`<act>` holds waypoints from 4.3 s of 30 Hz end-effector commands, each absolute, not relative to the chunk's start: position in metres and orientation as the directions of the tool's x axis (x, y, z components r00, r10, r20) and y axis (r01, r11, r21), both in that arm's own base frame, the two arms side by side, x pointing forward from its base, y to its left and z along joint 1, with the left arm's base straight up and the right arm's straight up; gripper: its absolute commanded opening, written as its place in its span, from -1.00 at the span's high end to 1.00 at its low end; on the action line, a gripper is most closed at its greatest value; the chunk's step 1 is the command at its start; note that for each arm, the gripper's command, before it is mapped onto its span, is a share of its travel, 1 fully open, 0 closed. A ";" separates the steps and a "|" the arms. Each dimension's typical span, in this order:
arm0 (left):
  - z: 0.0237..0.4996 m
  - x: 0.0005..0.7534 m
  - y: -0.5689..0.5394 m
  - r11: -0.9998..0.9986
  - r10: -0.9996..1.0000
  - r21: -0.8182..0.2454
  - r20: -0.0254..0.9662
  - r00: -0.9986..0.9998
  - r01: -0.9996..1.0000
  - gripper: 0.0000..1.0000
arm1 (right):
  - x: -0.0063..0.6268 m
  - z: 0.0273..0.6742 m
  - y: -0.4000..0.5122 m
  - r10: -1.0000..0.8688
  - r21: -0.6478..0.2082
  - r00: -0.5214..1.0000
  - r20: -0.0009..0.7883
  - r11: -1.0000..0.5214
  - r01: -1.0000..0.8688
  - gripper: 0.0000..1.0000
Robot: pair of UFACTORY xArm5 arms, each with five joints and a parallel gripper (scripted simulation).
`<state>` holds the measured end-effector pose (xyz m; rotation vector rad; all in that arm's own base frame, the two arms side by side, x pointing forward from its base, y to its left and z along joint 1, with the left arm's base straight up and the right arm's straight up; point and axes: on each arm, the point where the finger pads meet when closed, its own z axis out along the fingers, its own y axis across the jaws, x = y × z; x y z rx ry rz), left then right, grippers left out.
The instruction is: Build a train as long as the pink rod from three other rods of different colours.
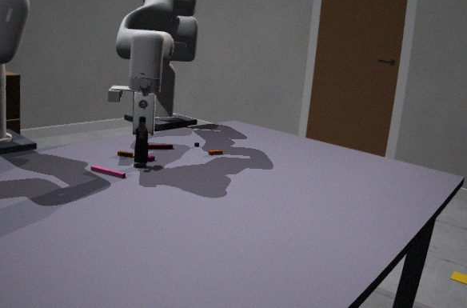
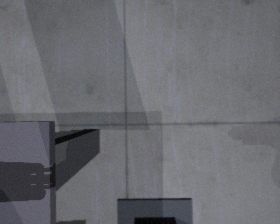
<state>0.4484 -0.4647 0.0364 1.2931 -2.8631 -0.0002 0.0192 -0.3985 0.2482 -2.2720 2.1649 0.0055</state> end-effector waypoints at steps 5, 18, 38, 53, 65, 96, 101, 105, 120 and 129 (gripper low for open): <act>0.039 0.450 -0.466 0.661 -0.750 -0.006 0.001 -0.661 -0.750 0.48 | 0.019 0.250 -0.400 -0.999 0.000 0.048 0.000 -0.048 -0.999 -1.00; 0.032 0.450 -0.466 0.661 -0.750 -0.006 0.001 -0.661 -0.750 0.48 | 0.019 0.250 -0.400 -0.999 0.000 0.048 0.000 -0.048 -0.999 -1.00; 0.028 0.450 -0.466 0.661 -0.750 -0.006 0.001 -0.661 -0.750 0.48 | 0.019 0.250 -0.400 -0.999 0.000 0.048 0.000 -0.048 -0.999 -1.00; 0.028 0.450 -0.466 0.661 -0.750 -0.006 0.001 -0.661 -0.750 0.48 | 0.019 0.250 -0.400 -0.999 0.000 0.048 0.000 -0.048 -0.999 -1.00; 0.028 0.450 -0.466 0.661 -0.750 -0.006 0.001 -0.661 -0.750 0.48 | 0.019 0.250 -0.400 -0.999 0.000 0.048 0.000 -0.048 -0.999 -1.00; 0.028 0.450 -0.466 0.661 -0.750 -0.006 0.001 -0.661 -0.750 0.89 | 0.019 0.250 -0.400 -0.999 0.000 0.048 0.000 -0.048 -0.999 -1.00; 0.028 0.450 -0.466 0.661 -0.750 -0.006 0.001 -0.661 -0.750 0.89 | 0.019 0.250 -0.400 -0.999 0.000 0.048 0.000 -0.048 -0.999 -1.00; 0.032 0.450 -0.466 0.661 -0.750 -0.006 0.001 -0.661 -0.750 0.89 | 0.019 0.250 -0.400 -0.999 0.000 0.048 0.000 -0.048 -0.999 -1.00; 0.114 0.449 -0.466 0.661 -0.750 -0.006 0.001 -0.661 -0.750 0.89 | 0.019 0.250 -0.400 -0.999 0.000 0.048 0.000 -0.048 -0.999 -1.00; 0.128 0.449 -0.466 0.661 -0.750 -0.006 0.001 -0.661 -0.750 0.89 | 0.019 0.250 -0.400 -0.999 0.000 0.048 0.000 -0.048 -0.999 -1.00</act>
